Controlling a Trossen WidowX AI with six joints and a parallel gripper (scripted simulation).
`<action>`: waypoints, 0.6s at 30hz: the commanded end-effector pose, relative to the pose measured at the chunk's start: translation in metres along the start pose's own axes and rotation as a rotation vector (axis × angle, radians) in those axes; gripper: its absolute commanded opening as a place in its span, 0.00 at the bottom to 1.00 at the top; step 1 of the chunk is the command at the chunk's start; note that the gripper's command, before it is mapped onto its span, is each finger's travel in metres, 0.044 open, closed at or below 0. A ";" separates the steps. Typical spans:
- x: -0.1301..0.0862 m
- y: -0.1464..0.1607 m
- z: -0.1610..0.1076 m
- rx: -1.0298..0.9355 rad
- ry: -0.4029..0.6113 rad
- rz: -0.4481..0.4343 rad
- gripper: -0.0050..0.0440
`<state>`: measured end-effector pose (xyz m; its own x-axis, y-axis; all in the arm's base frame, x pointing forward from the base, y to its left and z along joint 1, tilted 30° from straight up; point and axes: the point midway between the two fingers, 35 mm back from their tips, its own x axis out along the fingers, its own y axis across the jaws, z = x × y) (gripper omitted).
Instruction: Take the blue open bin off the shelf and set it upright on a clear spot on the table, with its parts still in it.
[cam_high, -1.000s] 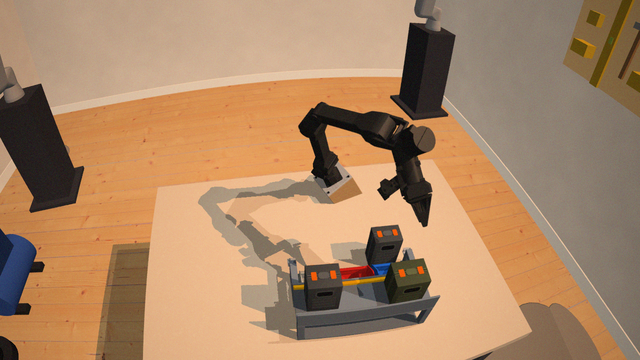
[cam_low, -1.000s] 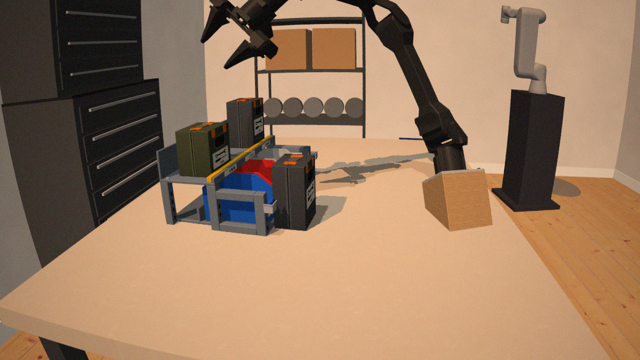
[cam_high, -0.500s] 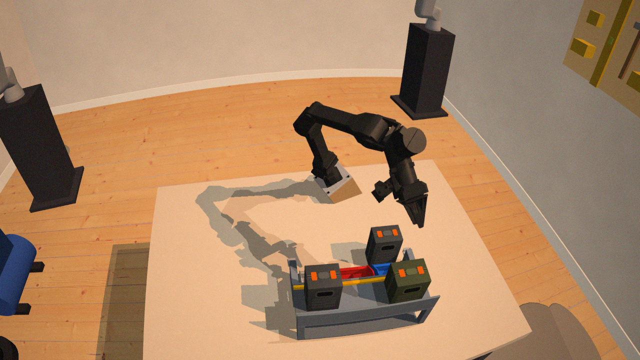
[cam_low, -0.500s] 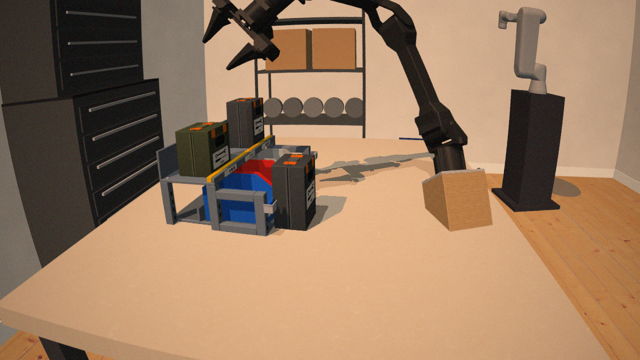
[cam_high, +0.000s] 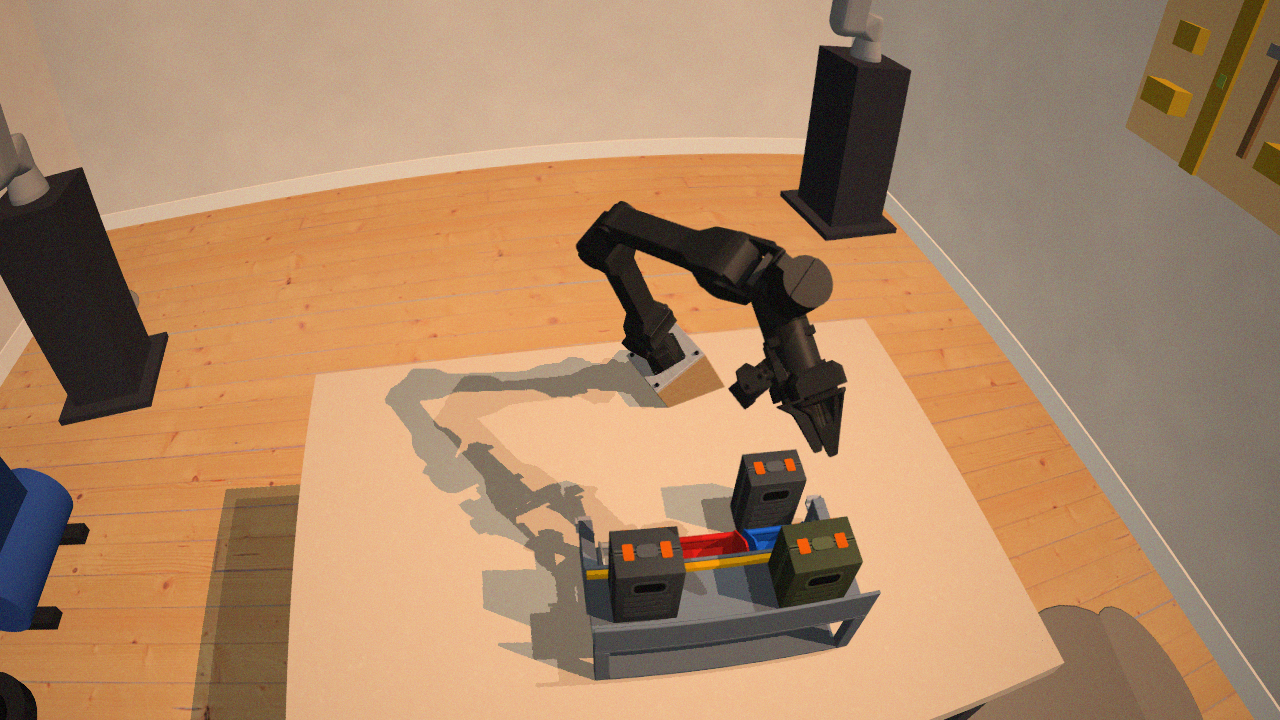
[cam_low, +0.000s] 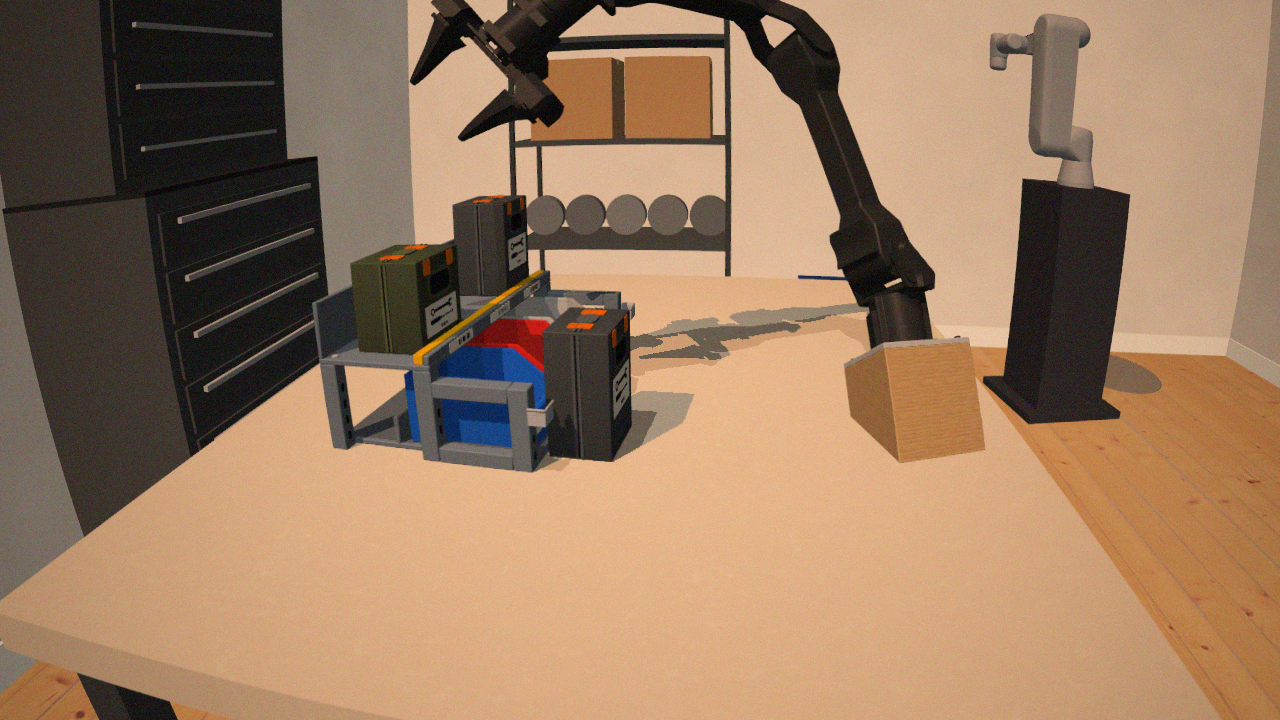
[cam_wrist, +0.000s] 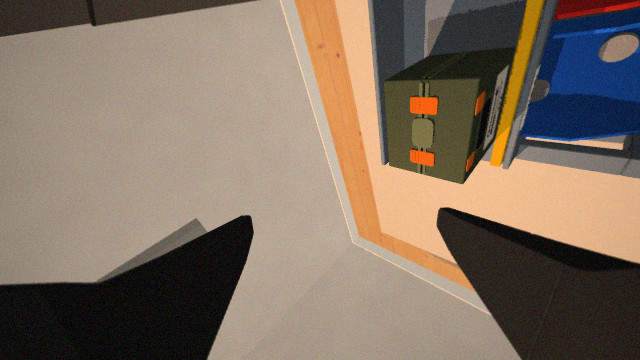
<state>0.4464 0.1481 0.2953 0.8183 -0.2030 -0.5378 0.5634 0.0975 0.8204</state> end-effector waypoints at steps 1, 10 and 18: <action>-0.004 0.002 0.002 -0.001 0.011 0.011 1.00; -0.007 0.003 0.017 -0.074 0.029 0.039 1.00; -0.007 0.003 0.017 -0.074 0.029 0.039 1.00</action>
<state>0.4430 0.1345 0.3001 0.8351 -0.1796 -0.5200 0.5473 0.1751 0.8185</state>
